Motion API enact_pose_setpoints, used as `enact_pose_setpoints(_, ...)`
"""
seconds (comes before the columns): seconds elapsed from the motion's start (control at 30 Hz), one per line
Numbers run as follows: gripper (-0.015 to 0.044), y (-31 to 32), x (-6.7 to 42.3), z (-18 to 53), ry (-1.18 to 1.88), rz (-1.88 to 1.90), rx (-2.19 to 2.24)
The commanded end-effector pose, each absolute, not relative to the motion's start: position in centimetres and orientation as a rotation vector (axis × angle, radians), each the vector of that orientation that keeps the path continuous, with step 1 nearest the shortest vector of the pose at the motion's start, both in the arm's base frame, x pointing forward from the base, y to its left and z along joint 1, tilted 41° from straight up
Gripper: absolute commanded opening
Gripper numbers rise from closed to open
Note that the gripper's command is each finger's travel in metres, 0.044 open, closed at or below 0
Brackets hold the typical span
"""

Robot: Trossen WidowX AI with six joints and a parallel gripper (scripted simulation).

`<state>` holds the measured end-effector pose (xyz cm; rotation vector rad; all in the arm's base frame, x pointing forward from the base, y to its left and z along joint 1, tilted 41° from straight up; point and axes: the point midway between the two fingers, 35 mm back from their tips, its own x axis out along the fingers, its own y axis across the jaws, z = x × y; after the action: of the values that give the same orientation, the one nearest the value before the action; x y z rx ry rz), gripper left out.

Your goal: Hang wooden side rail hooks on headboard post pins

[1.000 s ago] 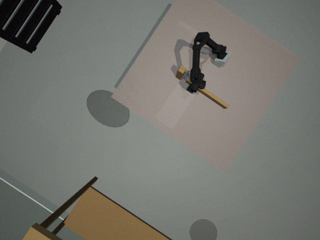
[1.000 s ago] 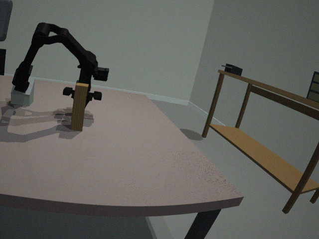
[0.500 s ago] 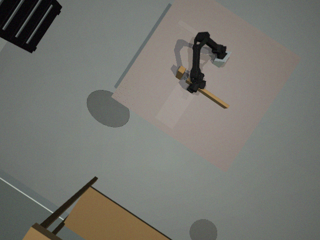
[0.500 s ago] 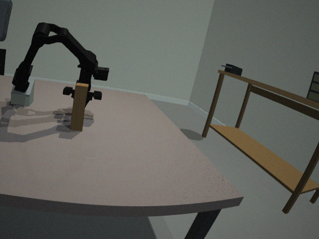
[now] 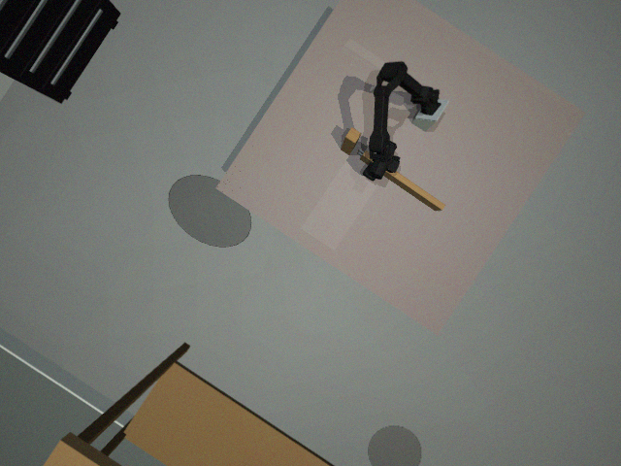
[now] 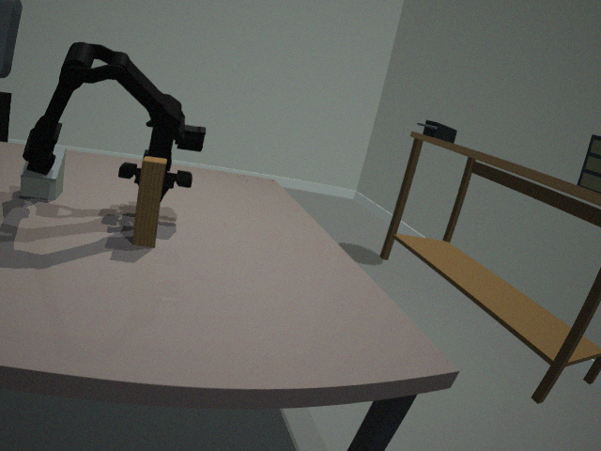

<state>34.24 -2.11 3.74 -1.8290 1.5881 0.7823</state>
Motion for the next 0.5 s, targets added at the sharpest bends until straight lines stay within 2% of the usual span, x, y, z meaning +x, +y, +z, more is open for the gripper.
enact_pose_setpoints(0.0,0.0000,-1.73,34.22,3.90,1.580,0.790,-1.837)
enact_pose_setpoints(0.47,0.0000,-1.58,34.19,4.07,1.580,0.790,-1.837)
